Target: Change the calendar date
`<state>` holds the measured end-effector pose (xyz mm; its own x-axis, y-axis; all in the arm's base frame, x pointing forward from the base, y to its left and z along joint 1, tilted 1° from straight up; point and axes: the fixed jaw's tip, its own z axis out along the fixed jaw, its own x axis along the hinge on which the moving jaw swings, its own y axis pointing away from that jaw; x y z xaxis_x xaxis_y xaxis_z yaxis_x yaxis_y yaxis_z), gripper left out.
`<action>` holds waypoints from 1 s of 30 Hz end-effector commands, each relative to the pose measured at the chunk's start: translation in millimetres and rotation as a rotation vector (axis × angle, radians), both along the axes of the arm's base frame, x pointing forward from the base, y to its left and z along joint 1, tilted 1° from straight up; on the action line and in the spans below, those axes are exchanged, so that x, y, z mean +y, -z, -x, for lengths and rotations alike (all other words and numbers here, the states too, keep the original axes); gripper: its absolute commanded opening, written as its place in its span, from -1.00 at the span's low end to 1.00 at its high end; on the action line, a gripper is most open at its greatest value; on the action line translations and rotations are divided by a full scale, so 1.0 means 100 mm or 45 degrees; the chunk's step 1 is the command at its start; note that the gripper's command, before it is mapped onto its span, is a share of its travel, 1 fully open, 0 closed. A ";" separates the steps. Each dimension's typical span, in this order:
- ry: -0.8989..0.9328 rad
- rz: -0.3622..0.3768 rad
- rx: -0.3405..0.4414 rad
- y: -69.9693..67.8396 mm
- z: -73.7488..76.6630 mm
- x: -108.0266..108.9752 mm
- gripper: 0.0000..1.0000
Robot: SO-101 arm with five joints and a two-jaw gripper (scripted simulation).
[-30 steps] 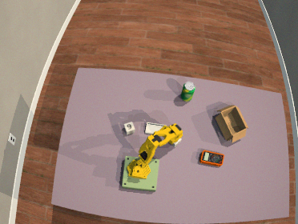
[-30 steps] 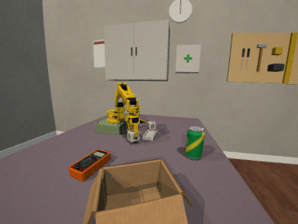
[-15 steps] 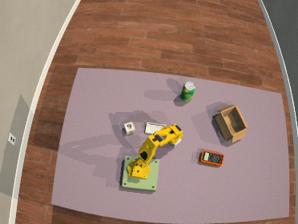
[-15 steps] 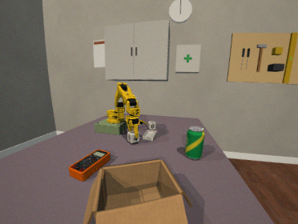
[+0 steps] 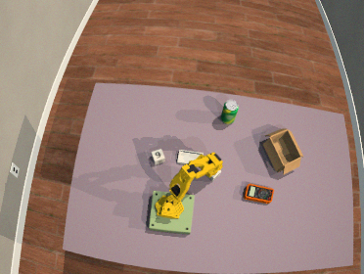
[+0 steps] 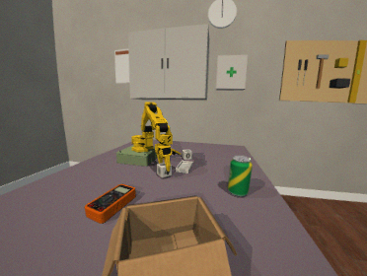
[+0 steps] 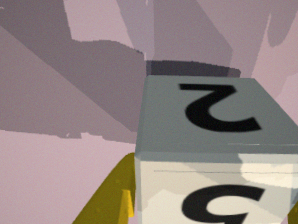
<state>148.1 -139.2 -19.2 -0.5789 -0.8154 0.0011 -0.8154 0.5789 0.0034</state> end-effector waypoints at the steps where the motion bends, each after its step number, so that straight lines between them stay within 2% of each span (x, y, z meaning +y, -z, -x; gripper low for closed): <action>1: -0.001 -0.024 0.023 0.05 0.04 0.03 -1.00; 18: -0.001 -0.024 0.023 0.09 0.04 0.03 -0.99; 21: -0.001 -0.024 0.023 0.09 0.04 0.03 -0.89; 27: -0.001 -0.024 0.023 0.09 0.04 0.03 -0.53; 30: -0.001 -0.024 0.023 0.09 0.04 0.03 -0.46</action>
<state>148.1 -139.2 -23.2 -0.5789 -0.8154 0.0011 -0.8154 0.5789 0.0034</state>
